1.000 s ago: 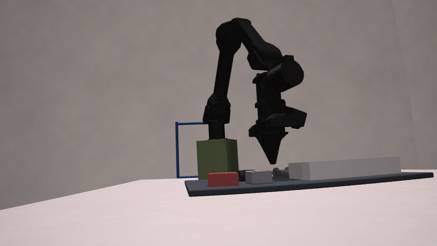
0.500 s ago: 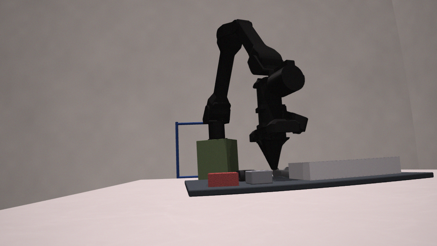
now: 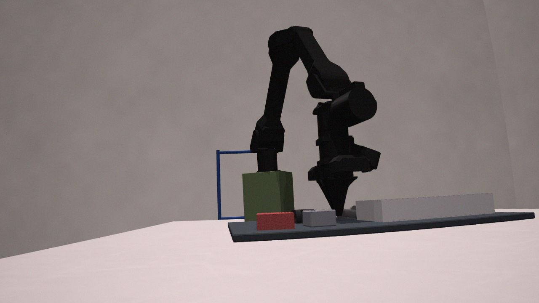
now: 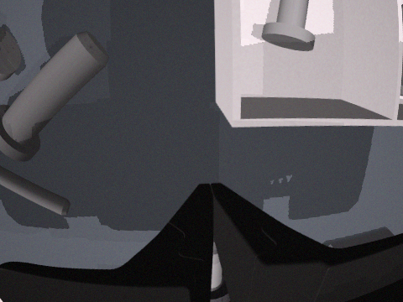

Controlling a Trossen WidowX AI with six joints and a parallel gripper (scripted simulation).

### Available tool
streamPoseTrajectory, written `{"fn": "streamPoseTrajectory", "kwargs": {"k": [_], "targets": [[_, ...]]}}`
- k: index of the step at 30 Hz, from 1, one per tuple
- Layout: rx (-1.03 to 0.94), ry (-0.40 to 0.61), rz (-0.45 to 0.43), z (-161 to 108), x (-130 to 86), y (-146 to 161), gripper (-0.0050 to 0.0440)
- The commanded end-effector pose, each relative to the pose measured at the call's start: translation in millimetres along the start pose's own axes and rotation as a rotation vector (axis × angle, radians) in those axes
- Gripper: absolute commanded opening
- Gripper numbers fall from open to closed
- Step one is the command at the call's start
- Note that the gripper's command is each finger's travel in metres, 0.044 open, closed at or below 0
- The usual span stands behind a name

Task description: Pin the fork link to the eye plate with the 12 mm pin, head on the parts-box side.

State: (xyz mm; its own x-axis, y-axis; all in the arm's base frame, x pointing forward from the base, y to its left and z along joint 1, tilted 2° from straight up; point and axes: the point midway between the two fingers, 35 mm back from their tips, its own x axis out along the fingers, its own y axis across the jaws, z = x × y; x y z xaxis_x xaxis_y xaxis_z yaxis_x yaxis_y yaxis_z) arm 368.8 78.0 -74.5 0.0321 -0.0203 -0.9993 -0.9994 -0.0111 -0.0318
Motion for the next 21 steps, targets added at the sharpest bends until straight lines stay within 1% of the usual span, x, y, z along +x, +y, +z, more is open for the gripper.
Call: {"fn": "streamPoseTrajectory", "kwargs": {"k": [1, 21], "targets": [[0.004, -0.004, 0.005, 0.4, -0.6, -0.1, 0.0000], [0.004, -0.004, 0.005, -1.8, 3.1, 1.1, 0.0000]]}}
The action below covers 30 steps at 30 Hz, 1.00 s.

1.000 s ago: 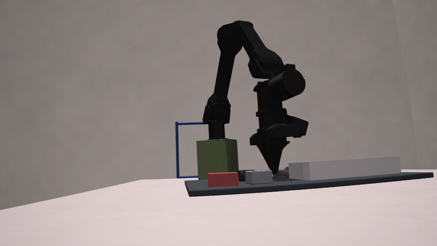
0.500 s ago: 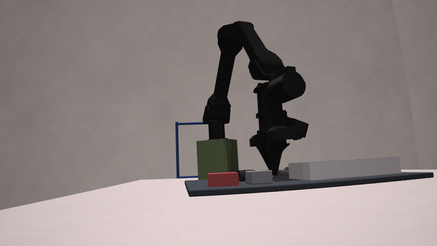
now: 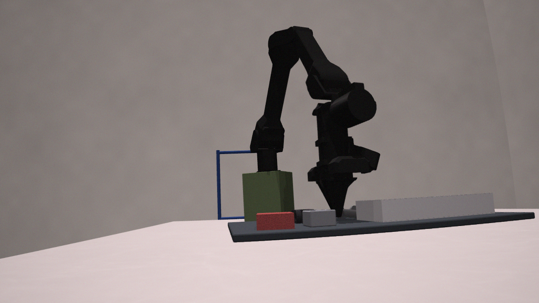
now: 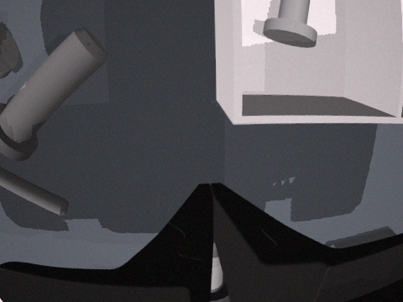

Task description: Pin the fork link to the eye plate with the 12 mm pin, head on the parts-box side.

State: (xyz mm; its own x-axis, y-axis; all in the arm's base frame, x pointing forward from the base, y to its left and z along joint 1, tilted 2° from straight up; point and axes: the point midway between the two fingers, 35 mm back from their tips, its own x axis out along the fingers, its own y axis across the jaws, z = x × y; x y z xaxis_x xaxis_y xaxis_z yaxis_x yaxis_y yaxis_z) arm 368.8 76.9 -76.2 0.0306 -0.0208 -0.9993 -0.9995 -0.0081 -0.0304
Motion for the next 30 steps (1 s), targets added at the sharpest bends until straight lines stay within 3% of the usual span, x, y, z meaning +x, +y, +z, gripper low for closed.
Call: {"fn": "streamPoseTrajectory", "kwargs": {"k": [1, 30], "targets": [[0.000, -0.004, 0.003, -1.0, 1.4, 1.0, 0.0000], [0.000, -0.004, 0.003, -10.6, 1.4, 1.0, 0.0000]]}}
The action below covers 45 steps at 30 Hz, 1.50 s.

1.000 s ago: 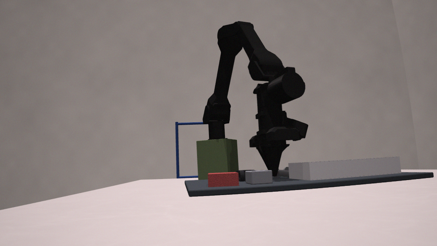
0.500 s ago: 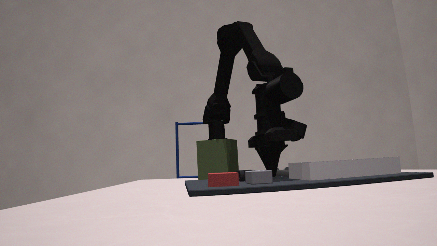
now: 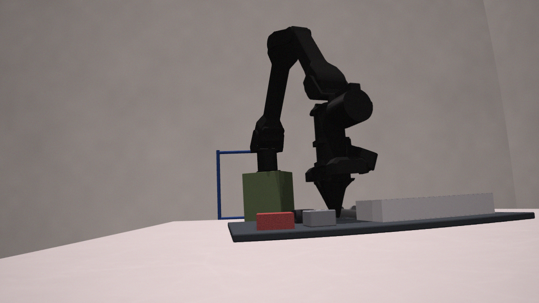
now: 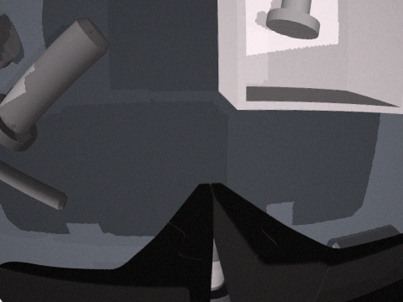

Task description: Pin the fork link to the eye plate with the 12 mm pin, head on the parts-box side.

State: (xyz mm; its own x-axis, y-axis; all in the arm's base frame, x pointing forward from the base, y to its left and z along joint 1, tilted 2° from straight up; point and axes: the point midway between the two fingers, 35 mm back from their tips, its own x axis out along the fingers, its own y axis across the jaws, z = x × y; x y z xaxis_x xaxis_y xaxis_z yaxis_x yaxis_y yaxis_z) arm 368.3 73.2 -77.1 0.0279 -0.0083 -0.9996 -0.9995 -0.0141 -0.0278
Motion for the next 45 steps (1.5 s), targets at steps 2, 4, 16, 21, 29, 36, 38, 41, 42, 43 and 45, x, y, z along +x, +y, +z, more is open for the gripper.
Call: {"fn": "streamPoseTrajectory", "kwargs": {"k": [2, 4, 16, 21, 29, 36, 38, 41, 42, 43, 45], "targets": [[0.006, 0.008, 0.001, -7.7, 0.4, 0.5, 0.0000], [0.006, 0.008, 0.001, -8.3, 0.4, 0.5, 0.0000], [0.006, 0.008, 0.001, -12.0, 0.3, 0.5, 0.0000], [0.006, 0.008, 0.001, -14.0, 0.3, 0.5, 0.0000], [0.006, 0.008, 0.001, -16.3, 0.3, 0.6, 0.0000], [0.006, 0.008, 0.001, -19.0, 0.3, 0.6, 0.0000], [0.006, 0.008, 0.001, -19.7, 0.3, 0.6, 0.0000], [0.006, 0.008, 0.001, -20.7, 0.3, 0.6, 0.0000], [0.006, 0.008, 0.001, -21.0, 0.3, 0.6, 0.0000], [0.006, 0.008, 0.001, -21.3, 0.3, 0.6, 0.0000], [0.006, 0.008, 0.001, -22.0, 0.3, 0.6, 0.0000]]}}
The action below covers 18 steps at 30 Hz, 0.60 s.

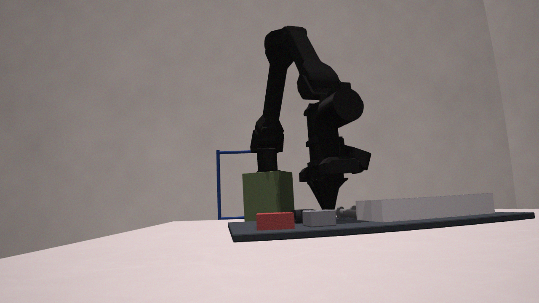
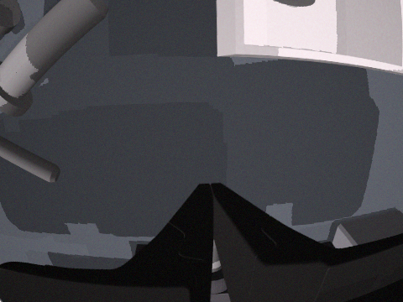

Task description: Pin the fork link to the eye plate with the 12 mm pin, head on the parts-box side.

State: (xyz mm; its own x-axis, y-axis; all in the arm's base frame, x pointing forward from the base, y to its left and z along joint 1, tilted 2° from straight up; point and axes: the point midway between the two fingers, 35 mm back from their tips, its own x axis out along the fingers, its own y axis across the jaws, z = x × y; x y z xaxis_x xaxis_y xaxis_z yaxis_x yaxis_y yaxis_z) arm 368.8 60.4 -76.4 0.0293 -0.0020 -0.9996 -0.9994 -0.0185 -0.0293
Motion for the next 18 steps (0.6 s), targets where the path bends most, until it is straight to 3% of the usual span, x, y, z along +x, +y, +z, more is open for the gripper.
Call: {"fn": "streamPoseTrajectory", "kwargs": {"k": [1, 18], "targets": [[0.011, 0.014, 0.002, -9.2, 0.8, 1.0, 0.0000], [0.011, 0.014, 0.002, -14.8, 0.8, 1.0, 0.0000]]}}
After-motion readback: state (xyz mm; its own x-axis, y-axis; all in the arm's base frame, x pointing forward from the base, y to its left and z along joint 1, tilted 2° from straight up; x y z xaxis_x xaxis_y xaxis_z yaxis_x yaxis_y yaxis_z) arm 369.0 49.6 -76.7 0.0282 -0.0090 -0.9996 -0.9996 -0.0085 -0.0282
